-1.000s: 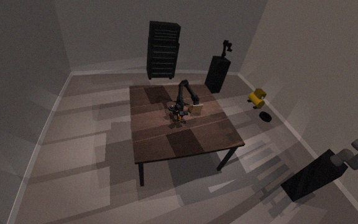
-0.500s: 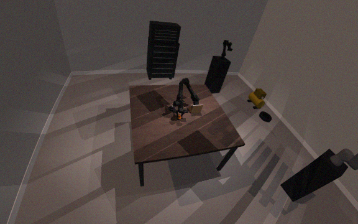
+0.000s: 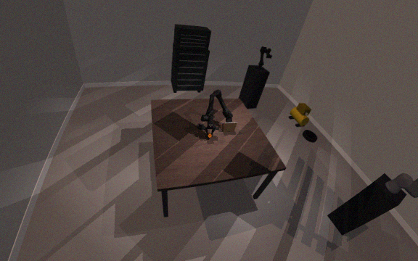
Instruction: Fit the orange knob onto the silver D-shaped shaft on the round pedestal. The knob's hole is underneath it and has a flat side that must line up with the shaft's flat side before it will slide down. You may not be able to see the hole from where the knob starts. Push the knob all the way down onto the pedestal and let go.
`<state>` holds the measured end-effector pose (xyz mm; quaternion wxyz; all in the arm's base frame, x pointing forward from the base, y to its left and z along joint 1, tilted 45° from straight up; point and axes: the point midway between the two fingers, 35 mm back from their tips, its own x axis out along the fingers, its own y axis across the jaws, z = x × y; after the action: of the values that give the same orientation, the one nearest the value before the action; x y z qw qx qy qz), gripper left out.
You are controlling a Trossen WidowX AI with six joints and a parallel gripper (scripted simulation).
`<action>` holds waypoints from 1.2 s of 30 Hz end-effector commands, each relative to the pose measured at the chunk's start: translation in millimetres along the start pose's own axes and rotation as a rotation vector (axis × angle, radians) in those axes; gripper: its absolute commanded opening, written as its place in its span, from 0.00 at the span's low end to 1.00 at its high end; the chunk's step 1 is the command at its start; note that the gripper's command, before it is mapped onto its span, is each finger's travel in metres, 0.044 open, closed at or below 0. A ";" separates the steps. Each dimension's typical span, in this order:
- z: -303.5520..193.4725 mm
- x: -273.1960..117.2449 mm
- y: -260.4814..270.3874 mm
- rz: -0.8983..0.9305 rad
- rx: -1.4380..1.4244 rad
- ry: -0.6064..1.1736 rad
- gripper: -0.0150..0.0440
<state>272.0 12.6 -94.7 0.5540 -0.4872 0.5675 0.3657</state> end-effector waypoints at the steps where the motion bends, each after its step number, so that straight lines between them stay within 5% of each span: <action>1: -3.8 -3.1 0.7 0.001 -0.003 -0.072 0.56; 32: -30.0 -16.2 1.4 0.006 -0.005 -0.512 0.56; 36: -28.1 -17.4 1.2 0.005 -0.005 -0.453 0.56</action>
<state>262.2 -11.2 -75.9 0.6705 -0.3867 0.4217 0.4723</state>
